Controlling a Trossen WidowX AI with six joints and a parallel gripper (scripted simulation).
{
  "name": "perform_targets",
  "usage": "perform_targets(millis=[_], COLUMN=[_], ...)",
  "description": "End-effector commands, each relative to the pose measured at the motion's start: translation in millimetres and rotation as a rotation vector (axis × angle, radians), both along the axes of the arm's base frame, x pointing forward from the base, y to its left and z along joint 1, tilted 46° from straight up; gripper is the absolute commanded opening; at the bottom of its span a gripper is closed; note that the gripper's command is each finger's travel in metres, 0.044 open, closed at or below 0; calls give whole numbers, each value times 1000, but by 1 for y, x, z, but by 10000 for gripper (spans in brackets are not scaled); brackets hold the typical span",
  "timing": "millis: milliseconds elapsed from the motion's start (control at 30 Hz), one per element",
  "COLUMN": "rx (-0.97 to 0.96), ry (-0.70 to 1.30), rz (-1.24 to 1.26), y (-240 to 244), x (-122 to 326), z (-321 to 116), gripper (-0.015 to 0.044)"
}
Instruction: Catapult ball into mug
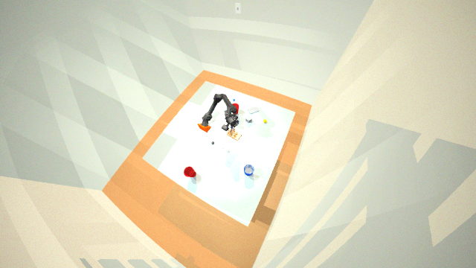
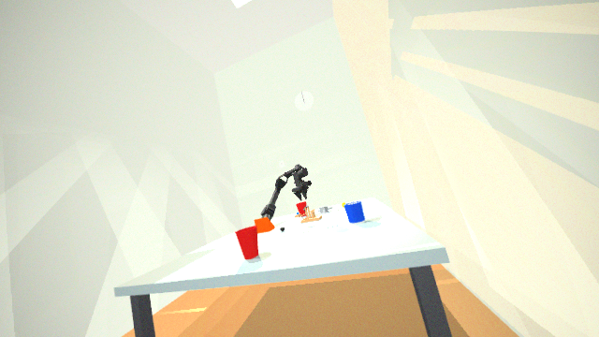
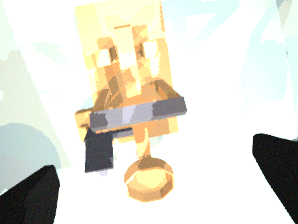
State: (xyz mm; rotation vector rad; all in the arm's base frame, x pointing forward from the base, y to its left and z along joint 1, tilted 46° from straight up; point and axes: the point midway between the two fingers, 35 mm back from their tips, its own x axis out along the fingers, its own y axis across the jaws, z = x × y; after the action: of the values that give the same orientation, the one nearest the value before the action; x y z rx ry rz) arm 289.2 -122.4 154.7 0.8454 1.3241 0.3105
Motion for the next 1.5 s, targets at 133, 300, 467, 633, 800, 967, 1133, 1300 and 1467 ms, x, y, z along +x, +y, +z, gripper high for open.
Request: perform_targets(millis=[133, 300, 467, 633, 800, 967, 1133, 1300, 1467], rx=[32, 32, 33, 33, 33, 33, 33, 34, 35], ry=[7, 6, 5, 5, 5, 5, 4, 4, 4], rz=[63, 63, 64, 63, 63, 63, 63, 63, 63], y=[3, 22, 34, 38, 43, 49, 54, 60, 66], x=[55, 62, 65, 67, 69, 71, 73, 74, 75], z=[-14, -34, -46, -50, -55, -61, -67, -72, -78], gripper=[440, 440, 440, 440, 440, 440, 440, 440, 440])
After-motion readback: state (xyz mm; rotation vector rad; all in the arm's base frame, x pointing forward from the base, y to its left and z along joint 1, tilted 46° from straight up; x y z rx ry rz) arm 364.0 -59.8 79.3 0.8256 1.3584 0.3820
